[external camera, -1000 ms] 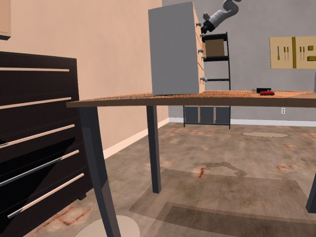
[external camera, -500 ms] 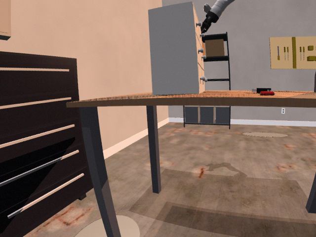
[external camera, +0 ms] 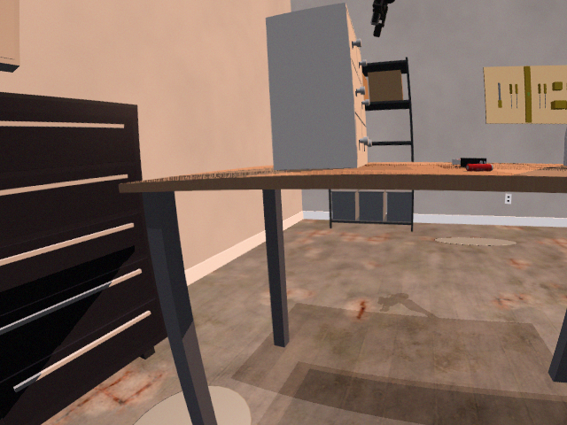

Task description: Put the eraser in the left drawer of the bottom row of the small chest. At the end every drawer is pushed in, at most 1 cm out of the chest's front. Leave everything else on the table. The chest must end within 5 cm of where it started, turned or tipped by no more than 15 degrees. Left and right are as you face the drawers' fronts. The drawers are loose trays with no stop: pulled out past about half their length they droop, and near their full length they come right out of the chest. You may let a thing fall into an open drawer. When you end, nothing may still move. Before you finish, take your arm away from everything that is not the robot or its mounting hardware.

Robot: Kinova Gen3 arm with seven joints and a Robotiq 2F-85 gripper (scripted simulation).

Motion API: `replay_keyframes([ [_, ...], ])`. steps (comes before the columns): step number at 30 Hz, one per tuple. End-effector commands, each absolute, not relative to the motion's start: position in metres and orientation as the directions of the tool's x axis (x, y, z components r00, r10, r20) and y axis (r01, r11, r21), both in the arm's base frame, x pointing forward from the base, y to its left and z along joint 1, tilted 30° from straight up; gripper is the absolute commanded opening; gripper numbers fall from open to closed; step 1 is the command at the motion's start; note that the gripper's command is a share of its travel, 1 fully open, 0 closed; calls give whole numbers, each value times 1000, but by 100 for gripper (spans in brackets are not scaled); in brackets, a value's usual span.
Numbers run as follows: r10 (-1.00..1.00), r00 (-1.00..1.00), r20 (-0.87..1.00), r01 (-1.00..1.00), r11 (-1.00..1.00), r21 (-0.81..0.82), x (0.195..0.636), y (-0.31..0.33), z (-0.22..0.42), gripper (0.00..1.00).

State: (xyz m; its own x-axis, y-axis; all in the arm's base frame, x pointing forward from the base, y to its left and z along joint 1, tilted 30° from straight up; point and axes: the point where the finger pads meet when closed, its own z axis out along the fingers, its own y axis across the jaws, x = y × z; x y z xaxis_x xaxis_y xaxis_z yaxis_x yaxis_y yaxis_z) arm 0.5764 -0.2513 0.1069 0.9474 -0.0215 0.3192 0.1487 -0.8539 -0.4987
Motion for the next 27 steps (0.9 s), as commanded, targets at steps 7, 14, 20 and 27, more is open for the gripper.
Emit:
replay_keyframes([
  [7,61,985,158,132,-862,-490,549,-234,175,100],
  [14,83,993,86,115,-861,-496,535,-229,192,100],
  [20,94,995,42,102,-862,-496,526,-226,203,100],
  [27,96,995,34,100,-863,-496,524,-226,205,100],
])
